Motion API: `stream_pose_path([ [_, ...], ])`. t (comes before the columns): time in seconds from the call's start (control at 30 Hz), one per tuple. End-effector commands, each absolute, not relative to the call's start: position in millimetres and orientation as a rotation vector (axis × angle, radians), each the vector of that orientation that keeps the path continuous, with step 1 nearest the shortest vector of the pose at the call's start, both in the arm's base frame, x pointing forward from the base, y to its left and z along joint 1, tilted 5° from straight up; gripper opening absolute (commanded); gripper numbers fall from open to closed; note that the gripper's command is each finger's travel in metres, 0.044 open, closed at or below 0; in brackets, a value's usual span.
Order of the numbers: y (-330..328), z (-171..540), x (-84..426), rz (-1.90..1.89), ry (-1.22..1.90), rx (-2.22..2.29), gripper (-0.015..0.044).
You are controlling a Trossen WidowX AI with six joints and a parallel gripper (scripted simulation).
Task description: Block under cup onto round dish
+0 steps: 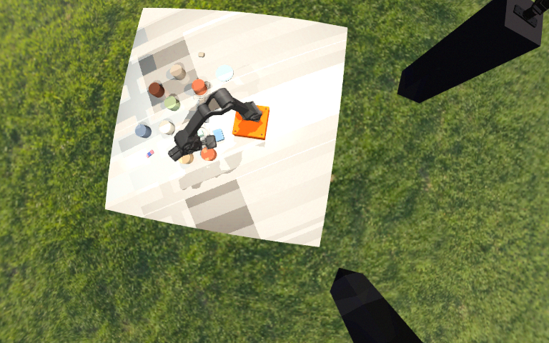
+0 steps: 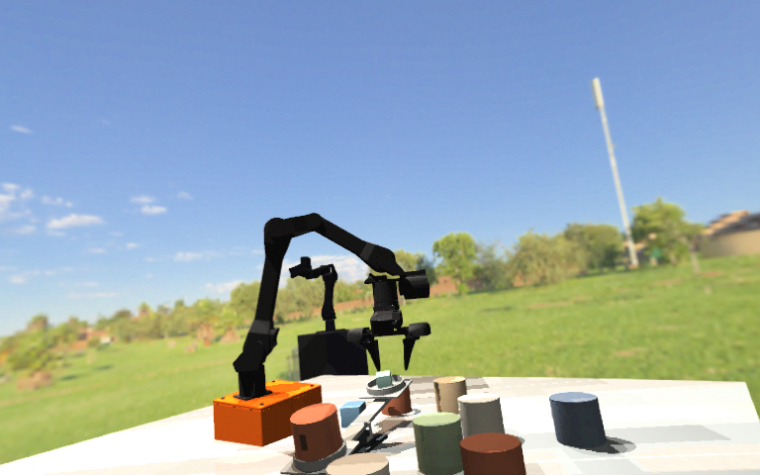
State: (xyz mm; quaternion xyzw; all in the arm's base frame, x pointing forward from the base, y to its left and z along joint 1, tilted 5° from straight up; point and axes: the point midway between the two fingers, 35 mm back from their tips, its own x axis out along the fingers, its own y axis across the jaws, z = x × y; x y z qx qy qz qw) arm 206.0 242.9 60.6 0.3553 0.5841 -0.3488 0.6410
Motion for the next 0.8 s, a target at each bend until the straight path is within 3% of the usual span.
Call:
stream_pose_path([
  [0.0, 204, 89, 232, -0.680, 1.365, 0.704, 0.0260],
  [0.13, 180, 102, 241, -0.621, 1.383, 0.636, 0.0260],
  [0.77, 179, 82, 243, -0.621, 1.383, 0.636, 0.0260],
])
